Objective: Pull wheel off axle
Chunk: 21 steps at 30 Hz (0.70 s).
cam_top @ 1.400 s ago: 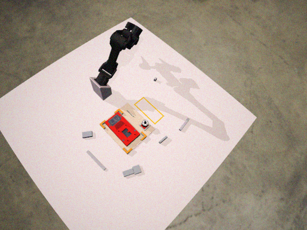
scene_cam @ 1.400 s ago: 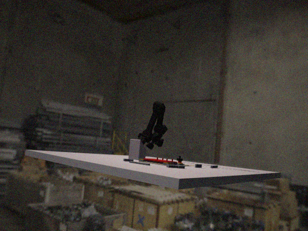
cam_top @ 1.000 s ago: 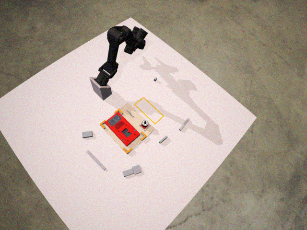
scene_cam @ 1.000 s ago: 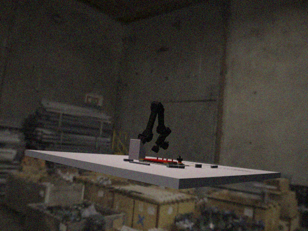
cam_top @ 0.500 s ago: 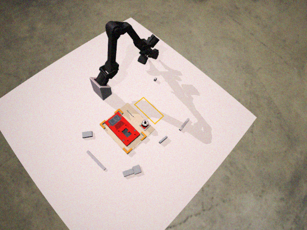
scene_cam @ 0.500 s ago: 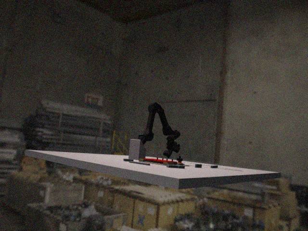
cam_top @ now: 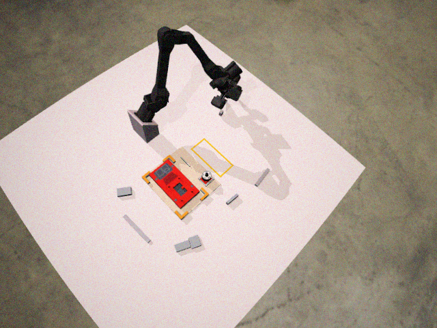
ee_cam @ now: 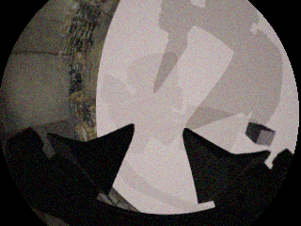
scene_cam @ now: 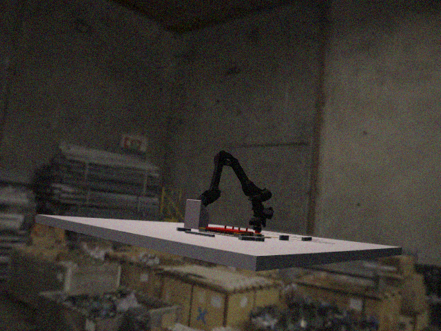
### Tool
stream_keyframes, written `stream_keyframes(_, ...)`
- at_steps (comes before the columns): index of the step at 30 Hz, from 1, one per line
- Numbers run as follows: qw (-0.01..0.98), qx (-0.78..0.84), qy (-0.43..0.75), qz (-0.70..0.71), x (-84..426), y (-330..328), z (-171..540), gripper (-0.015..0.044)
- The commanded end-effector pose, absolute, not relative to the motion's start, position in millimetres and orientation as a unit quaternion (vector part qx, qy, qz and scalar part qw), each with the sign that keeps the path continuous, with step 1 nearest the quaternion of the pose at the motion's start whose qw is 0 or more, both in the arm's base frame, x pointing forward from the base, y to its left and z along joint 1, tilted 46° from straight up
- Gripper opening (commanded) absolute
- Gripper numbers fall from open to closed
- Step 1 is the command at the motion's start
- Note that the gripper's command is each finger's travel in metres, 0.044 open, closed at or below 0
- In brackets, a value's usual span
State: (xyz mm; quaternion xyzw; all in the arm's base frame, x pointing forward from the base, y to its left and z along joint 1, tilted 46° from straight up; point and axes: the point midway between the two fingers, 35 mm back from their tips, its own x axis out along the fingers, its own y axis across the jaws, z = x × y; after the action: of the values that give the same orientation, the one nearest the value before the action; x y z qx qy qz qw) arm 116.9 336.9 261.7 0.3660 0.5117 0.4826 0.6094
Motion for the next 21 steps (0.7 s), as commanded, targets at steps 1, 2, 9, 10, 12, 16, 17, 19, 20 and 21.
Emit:
stream_keyframes(1,0.634,0.385,0.501,0.446,150.6,325.7,257.2,0.0300)
stream_keyframes(2,0.638,0.392,0.500,0.436,158.5,321.6,256.1,0.0300)
stream_keyframes(9,0.653,0.402,0.531,0.361,199.7,309.3,231.9,0.0300)
stream_keyframes(10,0.656,0.404,0.536,0.345,208.9,305.3,227.1,0.0300)
stream_keyframes(12,0.661,0.408,0.545,0.314,226.9,296.3,217.3,0.0300)
stream_keyframes(16,0.663,0.421,0.567,0.249,259.8,274.8,197.2,0.0300)
stream_keyframes(17,0.663,0.424,0.572,0.233,267.5,268.7,192.2,0.0300)
stream_keyframes(19,0.659,0.432,0.583,0.199,282.1,255.6,181.3,0.0300)
stream_keyframes(20,0.656,0.437,0.588,0.182,288.9,248.5,175.5,0.0300)
stream_keyframes(21,0.653,0.441,0.594,0.164,295.4,241.2,169.7,0.0300)
